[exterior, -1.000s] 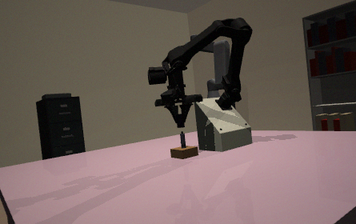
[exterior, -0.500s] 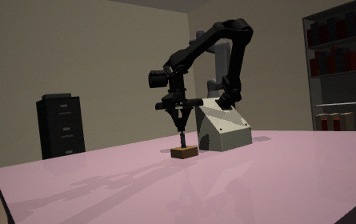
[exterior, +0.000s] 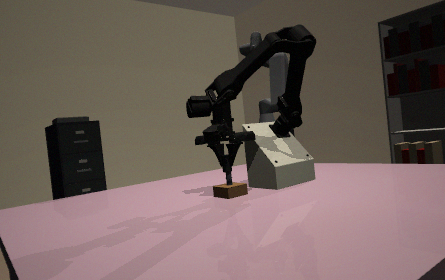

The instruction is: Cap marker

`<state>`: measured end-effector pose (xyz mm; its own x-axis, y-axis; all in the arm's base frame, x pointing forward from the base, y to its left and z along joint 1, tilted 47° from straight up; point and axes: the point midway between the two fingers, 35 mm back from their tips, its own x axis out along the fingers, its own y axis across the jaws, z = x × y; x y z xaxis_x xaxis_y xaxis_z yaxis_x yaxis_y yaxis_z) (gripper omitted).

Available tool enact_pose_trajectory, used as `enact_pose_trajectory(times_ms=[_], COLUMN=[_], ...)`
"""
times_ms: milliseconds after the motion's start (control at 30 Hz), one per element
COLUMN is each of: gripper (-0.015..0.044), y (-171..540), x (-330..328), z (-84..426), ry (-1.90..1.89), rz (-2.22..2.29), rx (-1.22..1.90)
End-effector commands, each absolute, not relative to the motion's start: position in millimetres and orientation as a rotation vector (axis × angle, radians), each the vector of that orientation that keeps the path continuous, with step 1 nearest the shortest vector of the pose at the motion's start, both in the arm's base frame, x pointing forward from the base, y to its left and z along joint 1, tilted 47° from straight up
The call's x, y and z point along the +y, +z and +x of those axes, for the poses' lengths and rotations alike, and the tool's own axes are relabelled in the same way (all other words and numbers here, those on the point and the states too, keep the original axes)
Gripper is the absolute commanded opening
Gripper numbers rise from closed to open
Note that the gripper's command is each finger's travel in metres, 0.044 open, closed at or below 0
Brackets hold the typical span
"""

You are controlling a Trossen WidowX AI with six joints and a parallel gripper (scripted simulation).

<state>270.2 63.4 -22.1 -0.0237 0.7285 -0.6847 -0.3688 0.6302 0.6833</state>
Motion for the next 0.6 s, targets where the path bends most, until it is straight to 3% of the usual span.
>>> enact_pose_trajectory(times_ms=[0, 567], gripper=[0.0, 0.0], y=[-28.6, -35.0], x=[69.9, 77.8], z=[268.7, 267.4], ry=[0.905, 0.906], rz=[0.353, 0.354], rx=[1.332, 1.332])
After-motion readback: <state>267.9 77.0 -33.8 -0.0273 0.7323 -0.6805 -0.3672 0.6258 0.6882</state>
